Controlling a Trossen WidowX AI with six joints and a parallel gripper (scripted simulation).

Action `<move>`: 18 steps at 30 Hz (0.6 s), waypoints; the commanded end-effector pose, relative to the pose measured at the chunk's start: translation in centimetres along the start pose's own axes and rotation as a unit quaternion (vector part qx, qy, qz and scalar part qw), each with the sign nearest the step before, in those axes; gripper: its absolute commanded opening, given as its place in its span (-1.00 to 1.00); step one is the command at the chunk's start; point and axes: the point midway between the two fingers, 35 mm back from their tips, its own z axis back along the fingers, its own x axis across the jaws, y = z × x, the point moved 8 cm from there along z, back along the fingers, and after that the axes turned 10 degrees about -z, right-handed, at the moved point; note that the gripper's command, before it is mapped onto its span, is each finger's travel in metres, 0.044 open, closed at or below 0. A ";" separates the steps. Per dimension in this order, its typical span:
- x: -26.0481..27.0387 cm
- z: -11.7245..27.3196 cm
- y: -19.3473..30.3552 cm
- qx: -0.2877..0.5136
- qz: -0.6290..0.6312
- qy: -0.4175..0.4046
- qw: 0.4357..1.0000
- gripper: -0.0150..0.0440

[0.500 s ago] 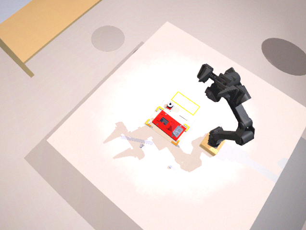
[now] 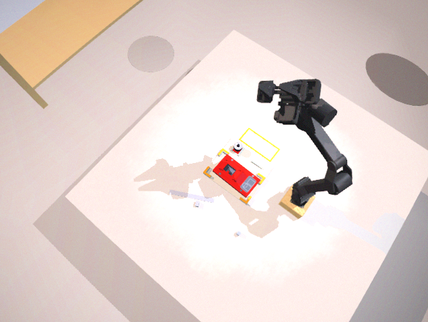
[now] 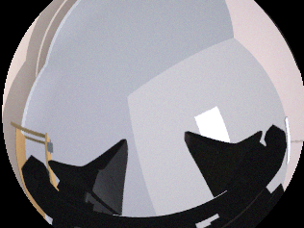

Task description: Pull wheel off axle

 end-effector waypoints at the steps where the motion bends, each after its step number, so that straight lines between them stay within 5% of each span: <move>1: 2.6 -0.1 1.9 0.047 -0.083 -0.011 0.995 0.53; 18: 15.7 2.6 7.9 0.305 -0.431 -0.115 0.842 0.53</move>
